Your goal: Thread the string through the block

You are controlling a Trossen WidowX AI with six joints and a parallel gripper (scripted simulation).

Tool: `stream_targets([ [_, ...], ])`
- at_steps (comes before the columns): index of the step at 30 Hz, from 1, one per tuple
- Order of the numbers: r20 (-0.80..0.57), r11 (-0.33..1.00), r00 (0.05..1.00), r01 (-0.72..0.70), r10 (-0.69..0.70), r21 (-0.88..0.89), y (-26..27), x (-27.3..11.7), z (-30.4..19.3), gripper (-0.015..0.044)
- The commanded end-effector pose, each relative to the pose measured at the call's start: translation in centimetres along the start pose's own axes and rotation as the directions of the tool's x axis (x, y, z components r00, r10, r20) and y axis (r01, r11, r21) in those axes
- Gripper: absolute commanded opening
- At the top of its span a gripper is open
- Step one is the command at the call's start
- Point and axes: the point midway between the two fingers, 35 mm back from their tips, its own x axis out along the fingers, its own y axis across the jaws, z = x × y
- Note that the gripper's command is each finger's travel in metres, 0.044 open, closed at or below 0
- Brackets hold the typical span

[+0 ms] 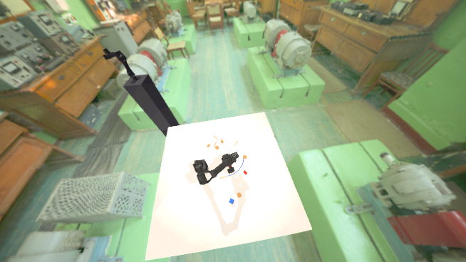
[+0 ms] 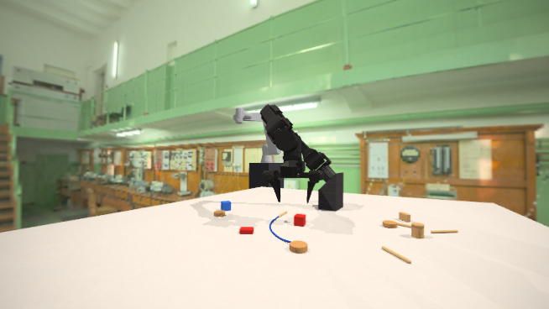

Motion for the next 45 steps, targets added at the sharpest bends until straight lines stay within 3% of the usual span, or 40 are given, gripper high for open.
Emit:
stream_targets([
  [1,-0.008,0.61,1.0,0.014,-0.012,0.792,-2.3,0.1,-1.8,0.044],
  [8,-0.009,0.236,1.0,0.012,-0.014,0.972,-3.1,0.1,-2.6,0.044],
  [14,-0.009,-0.115,1.0,0.007,-0.015,0.993,-3.7,0.1,-3.1,0.044],
  [20,-0.01,-0.454,1.0,0.001,-0.017,0.891,-4.4,0.1,-3.8,0.044],
  [27,-0.011,-0.775,1.0,-0.008,-0.02,0.632,-5.1,0.1,-4.5,0.044],
  [34,-0.012,-0.963,1.0,-0.018,-0.022,0.27,-5.6,0.1,-5.2,0.044],
  [40,-0.013,-0.997,1.0,-0.025,-0.024,-0.076,-6.1,0.1,-5.7,0.044],
  [45,-0.013,-0.993,1.0,-0.026,-0.024,-0.116,-6.1,0.1,-5.8,0.044],
])
